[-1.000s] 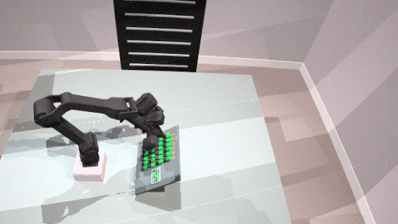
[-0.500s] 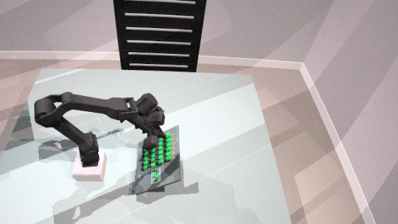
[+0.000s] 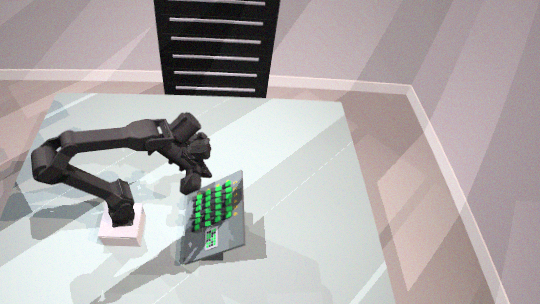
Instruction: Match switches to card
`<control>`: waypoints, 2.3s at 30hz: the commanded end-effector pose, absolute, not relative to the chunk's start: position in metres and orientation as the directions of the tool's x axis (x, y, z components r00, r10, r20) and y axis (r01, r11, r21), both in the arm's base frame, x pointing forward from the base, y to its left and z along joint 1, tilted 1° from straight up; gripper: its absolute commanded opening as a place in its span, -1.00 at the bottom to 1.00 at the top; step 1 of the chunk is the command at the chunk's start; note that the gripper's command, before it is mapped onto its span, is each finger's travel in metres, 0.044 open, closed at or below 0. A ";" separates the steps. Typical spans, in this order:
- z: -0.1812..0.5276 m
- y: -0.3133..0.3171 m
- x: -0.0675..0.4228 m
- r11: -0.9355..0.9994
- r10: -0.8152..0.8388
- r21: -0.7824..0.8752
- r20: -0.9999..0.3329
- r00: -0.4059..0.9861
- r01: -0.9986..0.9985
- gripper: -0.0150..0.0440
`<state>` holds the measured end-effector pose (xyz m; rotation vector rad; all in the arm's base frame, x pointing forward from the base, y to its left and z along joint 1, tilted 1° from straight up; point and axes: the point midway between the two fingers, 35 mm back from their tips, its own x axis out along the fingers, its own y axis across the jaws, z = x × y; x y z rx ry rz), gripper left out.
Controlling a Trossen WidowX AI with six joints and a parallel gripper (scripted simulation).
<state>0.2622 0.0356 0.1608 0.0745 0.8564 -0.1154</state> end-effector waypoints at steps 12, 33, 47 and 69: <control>0.135 -0.009 0.275 0.991 -0.079 0.013 -0.741 0.667 0.132 -0.49; 0.121 -0.010 0.287 0.991 -0.080 0.012 -0.740 0.668 0.132 -0.49; 0.116 -0.011 0.291 0.991 -0.080 0.012 -0.740 0.668 0.132 -0.49; 0.116 -0.011 0.291 0.991 -0.080 0.012 -0.740 0.668 0.132 -0.49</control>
